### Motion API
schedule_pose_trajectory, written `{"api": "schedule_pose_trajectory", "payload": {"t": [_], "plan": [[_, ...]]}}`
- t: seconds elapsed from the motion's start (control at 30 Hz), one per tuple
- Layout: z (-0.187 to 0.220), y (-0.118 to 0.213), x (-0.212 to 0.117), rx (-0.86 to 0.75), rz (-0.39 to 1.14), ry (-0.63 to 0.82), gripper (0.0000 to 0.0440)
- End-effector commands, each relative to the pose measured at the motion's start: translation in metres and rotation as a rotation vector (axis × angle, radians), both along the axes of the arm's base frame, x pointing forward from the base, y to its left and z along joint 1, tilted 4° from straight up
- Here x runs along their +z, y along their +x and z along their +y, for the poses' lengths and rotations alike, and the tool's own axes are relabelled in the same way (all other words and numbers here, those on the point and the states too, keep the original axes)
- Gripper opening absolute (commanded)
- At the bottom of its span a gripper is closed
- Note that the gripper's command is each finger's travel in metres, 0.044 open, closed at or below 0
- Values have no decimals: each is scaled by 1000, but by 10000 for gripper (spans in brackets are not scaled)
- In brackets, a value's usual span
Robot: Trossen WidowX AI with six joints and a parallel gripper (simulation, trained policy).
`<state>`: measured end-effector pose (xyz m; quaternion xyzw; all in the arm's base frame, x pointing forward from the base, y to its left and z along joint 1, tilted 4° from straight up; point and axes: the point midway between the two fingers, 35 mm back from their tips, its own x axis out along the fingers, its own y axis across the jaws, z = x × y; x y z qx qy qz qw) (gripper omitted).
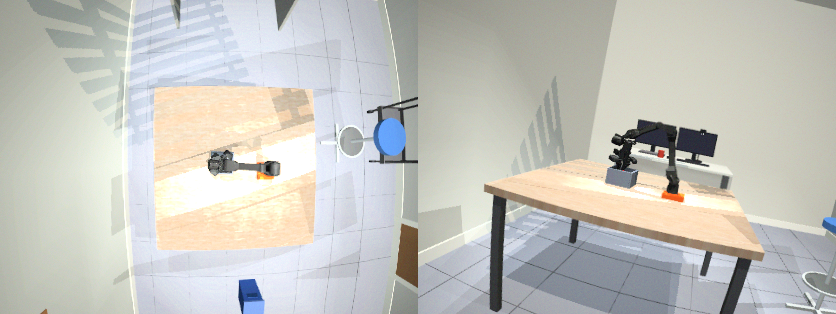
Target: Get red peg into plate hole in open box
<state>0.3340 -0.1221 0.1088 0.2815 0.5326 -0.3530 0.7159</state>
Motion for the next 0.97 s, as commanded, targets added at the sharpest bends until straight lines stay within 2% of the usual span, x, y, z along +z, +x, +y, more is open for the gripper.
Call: {"api": "schedule_pose_trajectory", "payload": {"t": [0.0,0.93], "plan": [[-4,4,0,20,19,2,135],[-40,11,-6,51,112,18,137]]}}
